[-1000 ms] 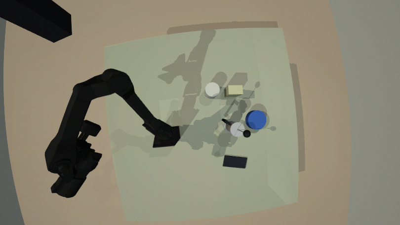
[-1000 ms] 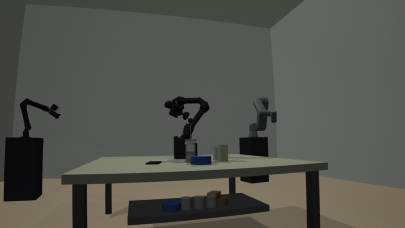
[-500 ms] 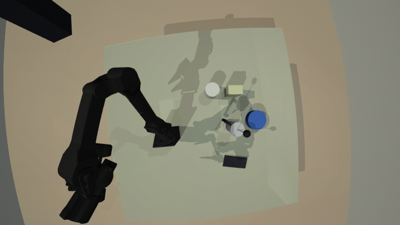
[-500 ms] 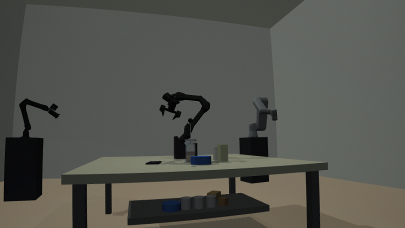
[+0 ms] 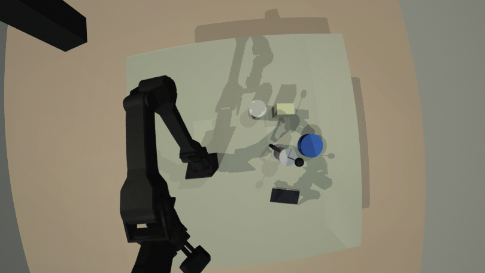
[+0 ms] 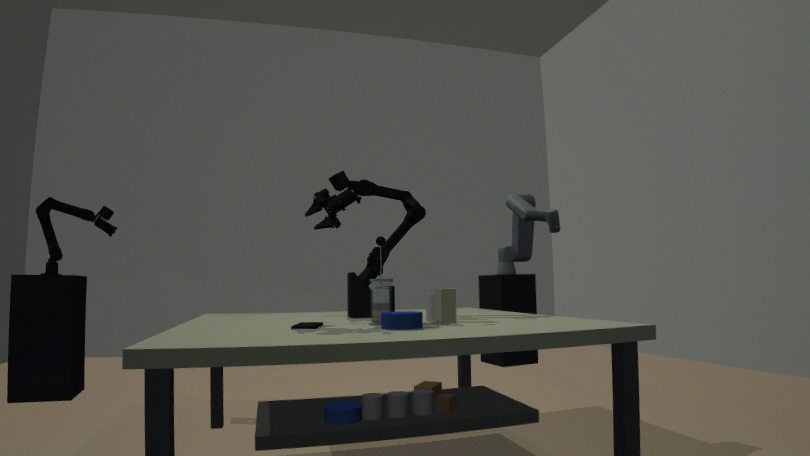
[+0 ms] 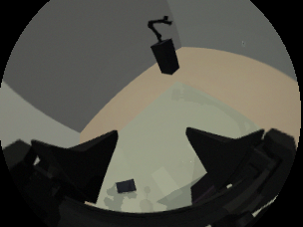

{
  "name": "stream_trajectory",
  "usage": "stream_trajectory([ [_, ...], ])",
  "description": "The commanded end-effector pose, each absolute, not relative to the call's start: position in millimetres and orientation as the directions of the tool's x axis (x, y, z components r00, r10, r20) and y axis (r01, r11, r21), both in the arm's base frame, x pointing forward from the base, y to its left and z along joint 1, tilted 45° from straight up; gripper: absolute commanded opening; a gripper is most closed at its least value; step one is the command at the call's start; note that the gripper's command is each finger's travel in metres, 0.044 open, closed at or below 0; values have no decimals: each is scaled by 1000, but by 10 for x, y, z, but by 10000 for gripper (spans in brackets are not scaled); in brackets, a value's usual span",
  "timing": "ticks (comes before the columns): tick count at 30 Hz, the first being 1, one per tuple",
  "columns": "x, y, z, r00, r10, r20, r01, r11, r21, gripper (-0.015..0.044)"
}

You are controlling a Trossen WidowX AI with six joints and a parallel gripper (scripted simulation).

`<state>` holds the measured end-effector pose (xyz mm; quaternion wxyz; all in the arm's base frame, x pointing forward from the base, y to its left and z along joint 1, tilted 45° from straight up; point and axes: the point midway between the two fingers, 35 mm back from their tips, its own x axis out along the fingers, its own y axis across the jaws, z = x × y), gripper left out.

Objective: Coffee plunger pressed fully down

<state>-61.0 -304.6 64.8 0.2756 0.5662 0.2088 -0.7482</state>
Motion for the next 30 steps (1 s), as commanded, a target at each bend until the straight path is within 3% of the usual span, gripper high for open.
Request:
stream_trajectory([
  [1,173,-3228,659,75,-287,-955,841,-496,215,440],
  [8,1303,-3182,870,486,-286,-826,862,4,506,440],
  [16,2380,-2645,1312,831,-38,-555,486,534,691,440],
  [21,2794,-2183,1611,908,173,-381,157,702,695,440],
  [30,2871,-1917,1344,910,184,-373,142,706,694,440],
])
